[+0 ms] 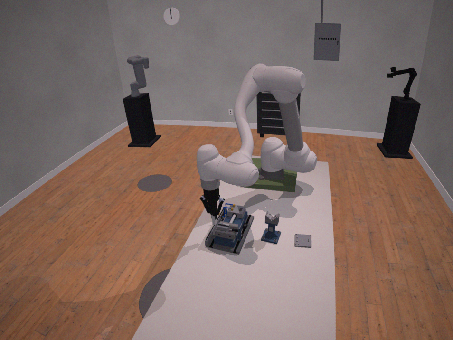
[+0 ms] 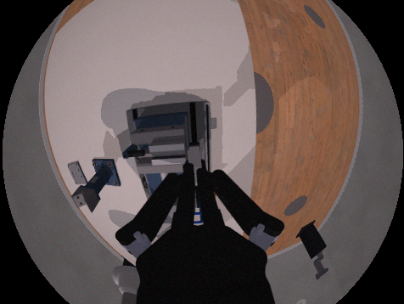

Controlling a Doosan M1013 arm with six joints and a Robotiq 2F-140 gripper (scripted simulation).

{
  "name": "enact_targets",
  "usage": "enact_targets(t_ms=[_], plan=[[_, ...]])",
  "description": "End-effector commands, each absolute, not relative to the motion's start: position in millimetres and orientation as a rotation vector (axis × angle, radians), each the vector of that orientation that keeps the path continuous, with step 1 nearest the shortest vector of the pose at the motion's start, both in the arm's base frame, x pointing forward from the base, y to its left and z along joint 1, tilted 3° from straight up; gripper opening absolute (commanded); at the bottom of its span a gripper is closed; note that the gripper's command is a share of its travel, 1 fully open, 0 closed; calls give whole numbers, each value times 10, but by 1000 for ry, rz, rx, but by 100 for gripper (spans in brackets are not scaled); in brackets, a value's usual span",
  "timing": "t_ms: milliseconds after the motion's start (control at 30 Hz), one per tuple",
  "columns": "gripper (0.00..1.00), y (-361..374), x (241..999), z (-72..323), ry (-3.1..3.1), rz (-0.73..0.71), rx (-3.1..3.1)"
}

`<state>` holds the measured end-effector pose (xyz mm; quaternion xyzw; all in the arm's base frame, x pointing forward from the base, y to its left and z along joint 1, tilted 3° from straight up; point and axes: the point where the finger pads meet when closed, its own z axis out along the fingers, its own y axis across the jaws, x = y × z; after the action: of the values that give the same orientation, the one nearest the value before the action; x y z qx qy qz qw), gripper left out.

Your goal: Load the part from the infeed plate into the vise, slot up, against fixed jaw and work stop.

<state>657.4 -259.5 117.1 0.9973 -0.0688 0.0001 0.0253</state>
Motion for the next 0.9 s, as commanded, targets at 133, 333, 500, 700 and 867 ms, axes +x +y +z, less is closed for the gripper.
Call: enact_targets(t_ms=[133, 333, 500, 700, 867], plan=[[0, -2595, 6574, 1172, -213, 0, 3084], [0, -2595, 6574, 1170, -213, 0, 3084], [0, -2595, 6574, 1164, -213, 0, 3084], [0, -2596, 6573, 1152, -213, 0, 3084], [0, -2596, 6573, 1144, -213, 0, 3084]])
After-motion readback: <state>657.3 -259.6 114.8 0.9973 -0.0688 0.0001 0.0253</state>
